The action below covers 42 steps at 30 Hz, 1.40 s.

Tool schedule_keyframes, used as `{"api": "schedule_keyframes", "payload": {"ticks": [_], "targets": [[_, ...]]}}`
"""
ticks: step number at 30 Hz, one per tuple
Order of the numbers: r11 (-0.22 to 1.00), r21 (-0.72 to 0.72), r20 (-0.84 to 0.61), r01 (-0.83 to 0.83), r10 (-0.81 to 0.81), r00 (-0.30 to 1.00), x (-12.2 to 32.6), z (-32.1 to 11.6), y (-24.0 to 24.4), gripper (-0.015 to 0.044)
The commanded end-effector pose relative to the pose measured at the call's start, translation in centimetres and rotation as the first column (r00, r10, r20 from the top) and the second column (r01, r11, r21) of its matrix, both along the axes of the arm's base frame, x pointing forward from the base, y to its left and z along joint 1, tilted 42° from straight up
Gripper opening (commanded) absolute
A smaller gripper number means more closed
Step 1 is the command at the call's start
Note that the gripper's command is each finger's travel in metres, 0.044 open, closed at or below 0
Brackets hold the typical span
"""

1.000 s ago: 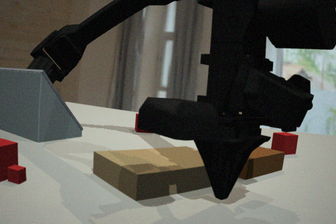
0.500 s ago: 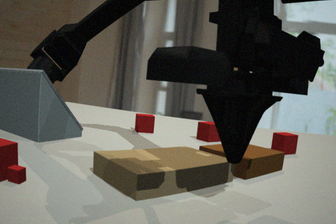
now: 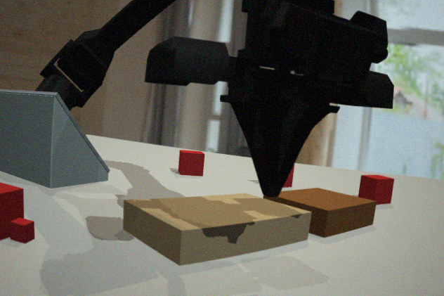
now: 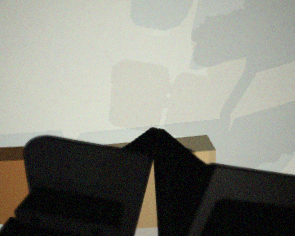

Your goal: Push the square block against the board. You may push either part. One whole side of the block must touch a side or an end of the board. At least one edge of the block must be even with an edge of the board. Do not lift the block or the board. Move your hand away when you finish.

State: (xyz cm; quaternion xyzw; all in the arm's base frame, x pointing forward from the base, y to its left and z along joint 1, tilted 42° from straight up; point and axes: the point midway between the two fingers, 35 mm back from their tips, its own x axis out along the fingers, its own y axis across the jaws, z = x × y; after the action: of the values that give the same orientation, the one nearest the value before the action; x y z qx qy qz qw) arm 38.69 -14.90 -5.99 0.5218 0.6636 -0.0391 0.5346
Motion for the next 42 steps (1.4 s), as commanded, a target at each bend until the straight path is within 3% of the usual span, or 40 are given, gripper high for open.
{"api": "schedule_keyframes", "payload": {"ticks": [1,12,24,35,42], "targets": [[0.994,0.003,-0.092,0.111,-0.111,0.990,-1.5,-0.1,-0.5,0.0000],[0.925,-0.016,-0.327,0.380,-0.365,0.872,-5.6,-0.8,-0.8,0.0000],[0.770,-0.110,-0.549,0.628,-0.574,0.608,-10.4,-1.4,-0.3,0.0000],[0.599,-0.234,-0.678,0.765,-0.665,0.313,-14.4,-1.8,0.8,0.0000],[0.589,-0.242,-0.683,0.771,-0.667,0.296,-14.5,-2.0,1.1,0.0000]]}}
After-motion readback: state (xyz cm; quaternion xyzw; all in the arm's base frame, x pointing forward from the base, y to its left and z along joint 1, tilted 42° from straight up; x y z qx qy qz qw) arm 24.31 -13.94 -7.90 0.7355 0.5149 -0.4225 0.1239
